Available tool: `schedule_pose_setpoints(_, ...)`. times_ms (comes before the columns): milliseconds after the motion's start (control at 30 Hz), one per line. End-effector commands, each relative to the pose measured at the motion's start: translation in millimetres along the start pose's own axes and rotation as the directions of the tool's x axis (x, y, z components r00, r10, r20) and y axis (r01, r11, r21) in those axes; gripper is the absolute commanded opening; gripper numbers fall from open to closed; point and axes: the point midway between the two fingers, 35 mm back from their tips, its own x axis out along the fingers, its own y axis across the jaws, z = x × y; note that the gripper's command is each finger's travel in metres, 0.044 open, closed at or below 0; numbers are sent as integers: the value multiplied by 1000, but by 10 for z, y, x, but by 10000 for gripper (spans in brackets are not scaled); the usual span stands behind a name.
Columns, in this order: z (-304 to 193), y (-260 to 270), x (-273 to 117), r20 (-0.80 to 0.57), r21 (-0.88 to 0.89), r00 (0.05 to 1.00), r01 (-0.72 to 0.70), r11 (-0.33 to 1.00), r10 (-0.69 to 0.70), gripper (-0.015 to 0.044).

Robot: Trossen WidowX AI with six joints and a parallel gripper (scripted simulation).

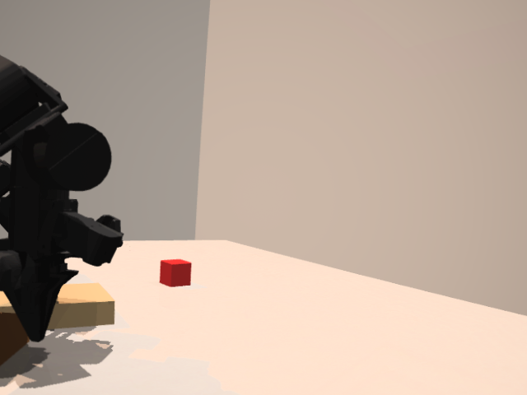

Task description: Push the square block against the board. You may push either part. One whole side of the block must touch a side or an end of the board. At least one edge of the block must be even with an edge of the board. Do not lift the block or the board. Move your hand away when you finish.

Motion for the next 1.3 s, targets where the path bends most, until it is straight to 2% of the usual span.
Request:
schedule_pose_setpoints(0, -67, -15, 14, -7, 2, 1000, 0, 1000, 0, 0)
schedule_pose_setpoints(1000, -269, -64, 14, -8, 2, 1000, 0, 1000, 0, 0)
schedule_pose_setpoints(1267, -182, -69, 15, -8, 2, 1000, 0, 1000, 0, 0)
